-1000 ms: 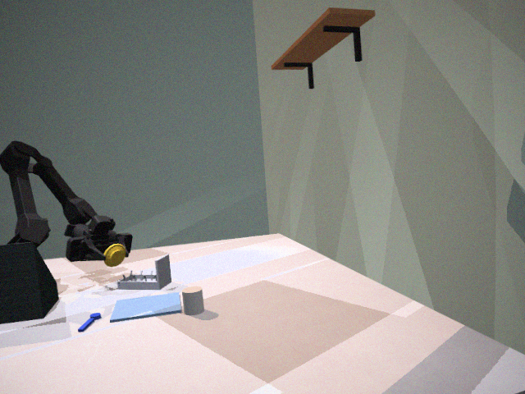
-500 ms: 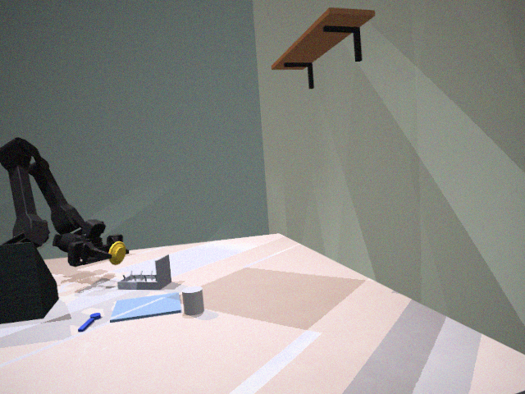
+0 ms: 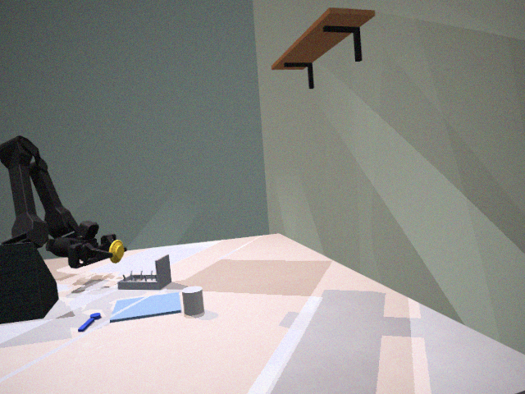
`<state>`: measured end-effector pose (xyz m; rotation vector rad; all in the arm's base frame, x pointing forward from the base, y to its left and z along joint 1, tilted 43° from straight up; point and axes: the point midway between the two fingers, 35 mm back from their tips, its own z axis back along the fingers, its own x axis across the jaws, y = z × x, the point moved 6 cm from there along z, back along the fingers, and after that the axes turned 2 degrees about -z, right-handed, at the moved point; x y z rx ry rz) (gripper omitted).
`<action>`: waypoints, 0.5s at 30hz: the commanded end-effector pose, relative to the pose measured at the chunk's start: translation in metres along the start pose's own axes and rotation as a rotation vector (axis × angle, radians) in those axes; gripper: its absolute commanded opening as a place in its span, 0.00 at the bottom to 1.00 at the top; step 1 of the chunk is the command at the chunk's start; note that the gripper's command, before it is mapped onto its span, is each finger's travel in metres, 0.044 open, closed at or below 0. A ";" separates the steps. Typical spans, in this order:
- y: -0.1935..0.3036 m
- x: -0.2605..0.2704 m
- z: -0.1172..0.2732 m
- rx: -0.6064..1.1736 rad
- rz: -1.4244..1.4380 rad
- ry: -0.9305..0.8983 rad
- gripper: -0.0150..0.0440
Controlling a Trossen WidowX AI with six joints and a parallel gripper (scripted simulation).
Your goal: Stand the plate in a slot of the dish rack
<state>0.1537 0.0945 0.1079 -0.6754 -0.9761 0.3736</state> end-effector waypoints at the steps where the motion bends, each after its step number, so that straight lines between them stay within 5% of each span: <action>1: 0.002 0.000 -0.002 -0.004 -0.003 -0.002 0.25; 15: 0.026 0.002 -0.022 -0.003 -0.006 -0.003 0.25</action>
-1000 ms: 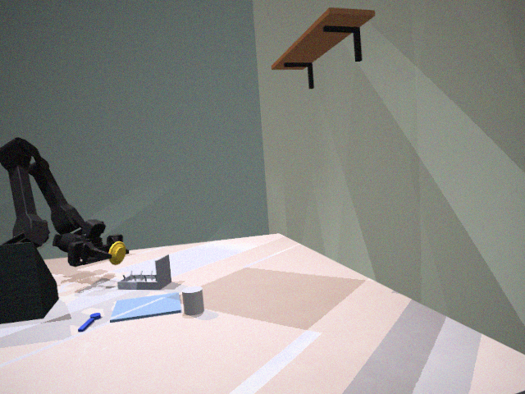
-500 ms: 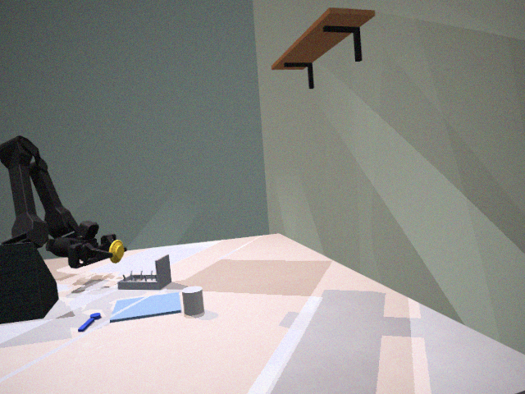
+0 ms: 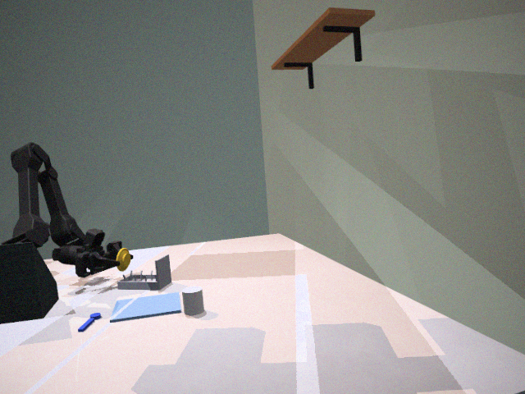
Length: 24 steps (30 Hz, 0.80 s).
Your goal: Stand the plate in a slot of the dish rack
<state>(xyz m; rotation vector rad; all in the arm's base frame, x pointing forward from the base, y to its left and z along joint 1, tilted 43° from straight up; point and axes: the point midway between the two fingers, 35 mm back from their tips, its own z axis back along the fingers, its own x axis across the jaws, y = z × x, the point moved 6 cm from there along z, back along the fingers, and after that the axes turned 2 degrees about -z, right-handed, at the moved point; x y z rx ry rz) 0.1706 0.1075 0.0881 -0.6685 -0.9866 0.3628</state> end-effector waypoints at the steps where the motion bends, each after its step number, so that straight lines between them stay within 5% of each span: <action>1: 0.004 -0.002 -0.005 -0.002 0.007 0.002 0.25; 24: 0.012 -0.002 -0.030 -0.003 -0.010 -0.003 0.25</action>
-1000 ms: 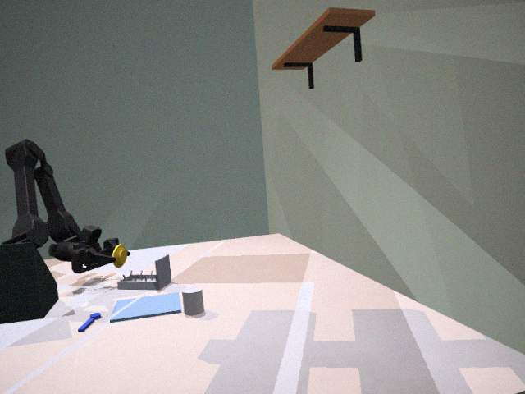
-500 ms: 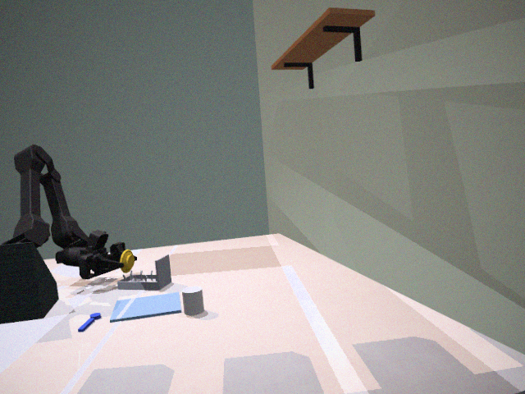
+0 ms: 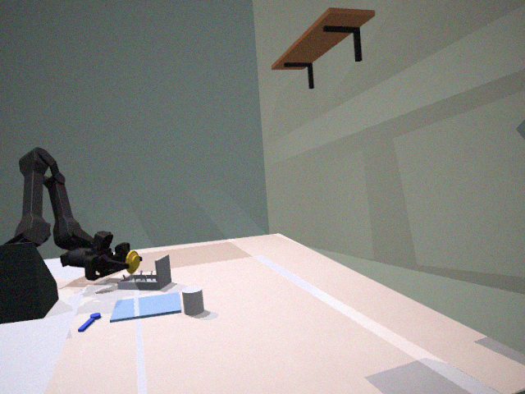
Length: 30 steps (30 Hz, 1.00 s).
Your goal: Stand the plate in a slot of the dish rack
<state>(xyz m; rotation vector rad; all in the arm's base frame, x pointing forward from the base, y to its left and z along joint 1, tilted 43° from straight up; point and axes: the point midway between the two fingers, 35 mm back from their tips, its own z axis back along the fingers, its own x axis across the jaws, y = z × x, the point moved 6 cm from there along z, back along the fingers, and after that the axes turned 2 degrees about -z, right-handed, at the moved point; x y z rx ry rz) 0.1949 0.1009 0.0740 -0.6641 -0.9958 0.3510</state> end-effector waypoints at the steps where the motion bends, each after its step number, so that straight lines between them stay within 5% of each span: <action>1: 0.013 -0.002 -0.002 0.001 0.001 0.001 0.25; 16: 0.014 -0.004 -0.002 0.008 0.012 0.005 0.25; 30: 0.014 -0.004 -0.002 0.007 0.006 0.003 0.88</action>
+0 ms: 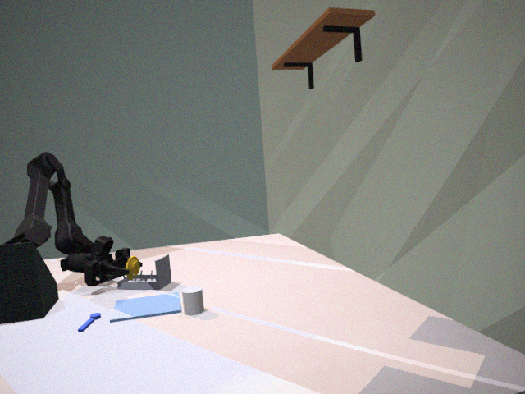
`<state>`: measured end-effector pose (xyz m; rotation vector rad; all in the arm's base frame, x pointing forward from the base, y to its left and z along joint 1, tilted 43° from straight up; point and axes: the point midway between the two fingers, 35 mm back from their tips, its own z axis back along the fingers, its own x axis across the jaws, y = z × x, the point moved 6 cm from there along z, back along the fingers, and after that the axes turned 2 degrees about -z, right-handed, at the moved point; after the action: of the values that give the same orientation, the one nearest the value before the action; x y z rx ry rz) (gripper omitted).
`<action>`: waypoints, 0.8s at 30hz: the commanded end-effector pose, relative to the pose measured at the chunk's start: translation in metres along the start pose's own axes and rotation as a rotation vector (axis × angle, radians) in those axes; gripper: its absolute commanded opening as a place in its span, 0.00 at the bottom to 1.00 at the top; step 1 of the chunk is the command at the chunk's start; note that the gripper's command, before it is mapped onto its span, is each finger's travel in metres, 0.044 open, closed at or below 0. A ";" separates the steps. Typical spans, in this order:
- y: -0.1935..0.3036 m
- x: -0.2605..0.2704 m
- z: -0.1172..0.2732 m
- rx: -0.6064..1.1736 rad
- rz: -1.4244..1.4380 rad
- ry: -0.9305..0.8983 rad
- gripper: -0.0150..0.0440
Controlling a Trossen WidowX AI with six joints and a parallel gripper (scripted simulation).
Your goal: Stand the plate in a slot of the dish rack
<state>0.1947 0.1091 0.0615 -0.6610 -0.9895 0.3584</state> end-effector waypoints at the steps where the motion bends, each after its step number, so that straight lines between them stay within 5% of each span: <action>1: 0.000 0.000 0.000 0.000 0.000 0.000 0.92; 8: -0.004 0.002 0.000 0.001 0.000 0.003 0.93; 24: -0.116 0.018 0.006 -0.012 0.019 0.001 0.93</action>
<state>0.1998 0.0427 0.1422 -0.6754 -0.9785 0.3577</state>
